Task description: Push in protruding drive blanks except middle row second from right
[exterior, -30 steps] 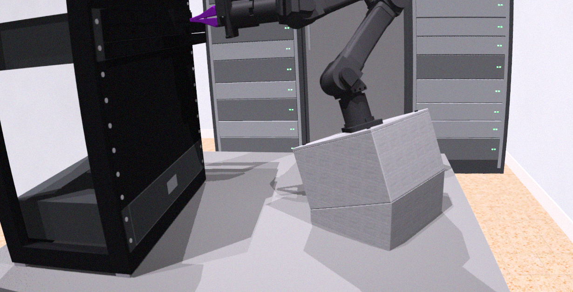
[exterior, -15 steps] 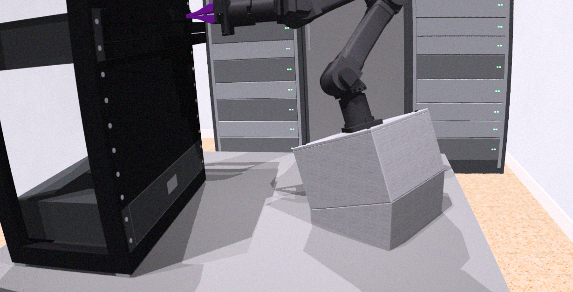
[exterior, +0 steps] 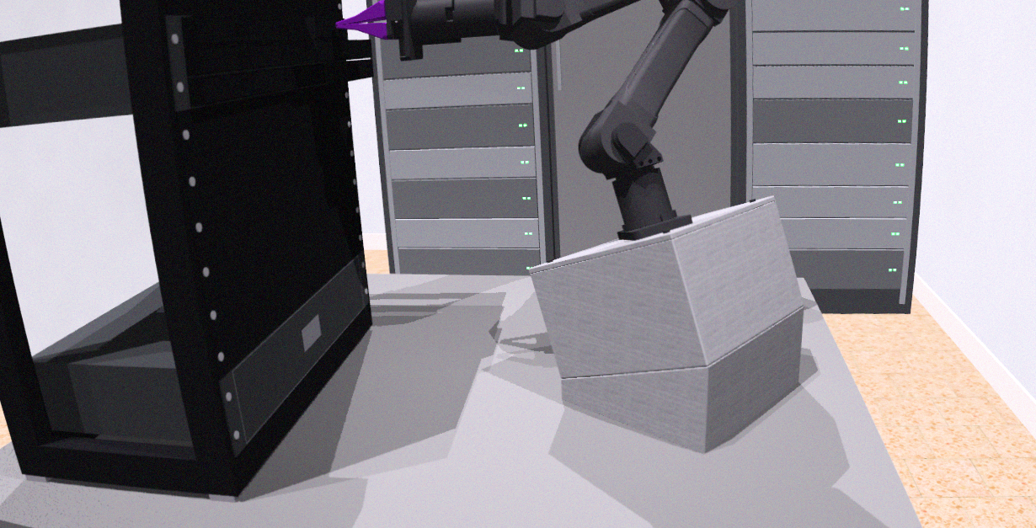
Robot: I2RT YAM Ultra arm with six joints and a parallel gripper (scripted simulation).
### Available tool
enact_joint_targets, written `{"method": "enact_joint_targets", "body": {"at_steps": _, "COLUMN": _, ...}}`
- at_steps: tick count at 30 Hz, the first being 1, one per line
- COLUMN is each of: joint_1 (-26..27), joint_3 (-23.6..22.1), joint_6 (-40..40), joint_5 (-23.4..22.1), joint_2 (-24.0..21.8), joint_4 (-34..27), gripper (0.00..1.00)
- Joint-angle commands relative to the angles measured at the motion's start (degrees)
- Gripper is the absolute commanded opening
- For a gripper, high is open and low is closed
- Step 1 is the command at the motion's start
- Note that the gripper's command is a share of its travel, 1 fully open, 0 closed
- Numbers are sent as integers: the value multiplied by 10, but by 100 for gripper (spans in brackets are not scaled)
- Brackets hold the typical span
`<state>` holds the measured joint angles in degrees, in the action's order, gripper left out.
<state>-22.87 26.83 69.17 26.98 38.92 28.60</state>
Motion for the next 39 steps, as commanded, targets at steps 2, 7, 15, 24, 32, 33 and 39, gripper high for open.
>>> {"method": "enact_joint_targets", "body": {"at_steps": 2, "joint_1": -3, "joint_3": 18, "joint_6": -1, "joint_5": -7, "joint_2": 7, "joint_4": -9, "gripper": 0}}
{"method": "enact_joint_targets", "body": {"at_steps": 7, "joint_1": -3, "joint_3": 18, "joint_6": -1, "joint_5": -7, "joint_2": 7, "joint_4": -9, "gripper": 0}}
{"method": "enact_joint_targets", "body": {"at_steps": 15, "joint_1": 11, "joint_3": 20, "joint_6": 5, "joint_5": -13, "joint_2": 21, "joint_4": 13, "gripper": 0}}
{"method": "enact_joint_targets", "body": {"at_steps": 24, "joint_1": 19, "joint_3": 24, "joint_6": 4, "joint_5": -23, "joint_2": 39, "joint_4": 26, "gripper": 0}}
{"method": "enact_joint_targets", "body": {"at_steps": 32, "joint_1": 19, "joint_3": 24, "joint_6": 4, "joint_5": -23, "joint_2": 39, "joint_4": 26, "gripper": 0}}
{"method": "enact_joint_targets", "body": {"at_steps": 33, "joint_1": 19, "joint_3": 24, "joint_6": 4, "joint_5": -23, "joint_2": 39, "joint_4": 26, "gripper": 0}}
{"method": "enact_joint_targets", "body": {"at_steps": 39, "joint_1": 19, "joint_3": 24, "joint_6": 4, "joint_5": -23, "joint_2": 39, "joint_4": 26, "gripper": 0}}
